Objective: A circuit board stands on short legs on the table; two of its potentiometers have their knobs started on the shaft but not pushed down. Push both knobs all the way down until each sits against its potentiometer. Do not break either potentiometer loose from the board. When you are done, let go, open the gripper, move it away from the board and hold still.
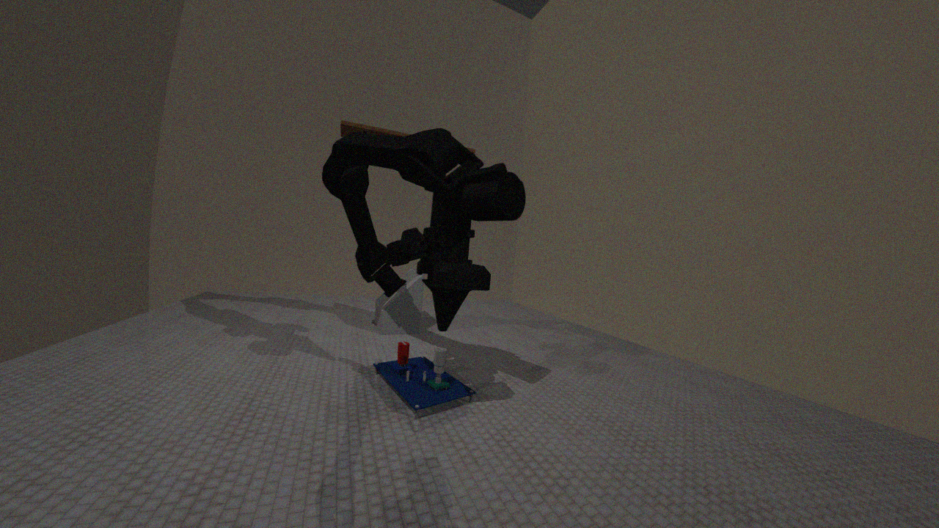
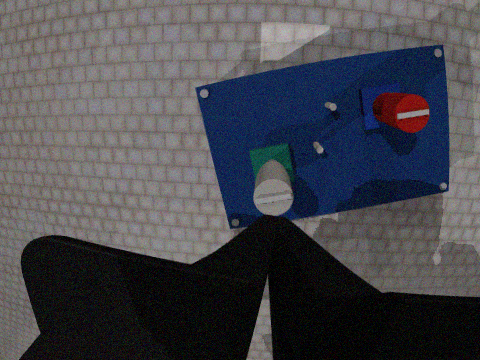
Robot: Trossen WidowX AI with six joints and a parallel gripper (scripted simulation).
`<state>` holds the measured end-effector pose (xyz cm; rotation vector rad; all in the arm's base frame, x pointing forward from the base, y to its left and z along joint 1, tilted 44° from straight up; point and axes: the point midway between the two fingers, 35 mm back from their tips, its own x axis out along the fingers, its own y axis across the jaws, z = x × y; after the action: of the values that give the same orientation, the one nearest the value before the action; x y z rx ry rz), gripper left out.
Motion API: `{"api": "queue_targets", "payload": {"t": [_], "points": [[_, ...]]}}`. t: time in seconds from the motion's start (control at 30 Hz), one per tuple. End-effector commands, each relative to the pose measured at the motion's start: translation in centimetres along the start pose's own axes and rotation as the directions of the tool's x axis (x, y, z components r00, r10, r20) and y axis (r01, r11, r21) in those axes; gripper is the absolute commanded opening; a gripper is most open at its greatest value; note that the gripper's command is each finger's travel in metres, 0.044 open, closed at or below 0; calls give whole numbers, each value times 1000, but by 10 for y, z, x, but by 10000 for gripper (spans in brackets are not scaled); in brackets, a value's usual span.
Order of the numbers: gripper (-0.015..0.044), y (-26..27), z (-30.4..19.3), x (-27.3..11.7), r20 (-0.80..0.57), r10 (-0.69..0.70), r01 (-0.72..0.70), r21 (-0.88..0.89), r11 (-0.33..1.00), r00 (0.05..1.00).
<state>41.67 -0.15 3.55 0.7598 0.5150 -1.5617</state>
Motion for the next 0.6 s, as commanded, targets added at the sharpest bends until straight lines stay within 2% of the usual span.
{"api": "queue_targets", "payload": {"t": [0.0, 0.27, 0.57], "points": [[0, 0, 0, 1, 1, 2, -2, 145, 989, 1000], [0, 0, 0, 2, 2, 1, -1, 411, 912, 1000], [0, 0, 0, 3, 3, 0, -2, 670, 742, 1000]]}}
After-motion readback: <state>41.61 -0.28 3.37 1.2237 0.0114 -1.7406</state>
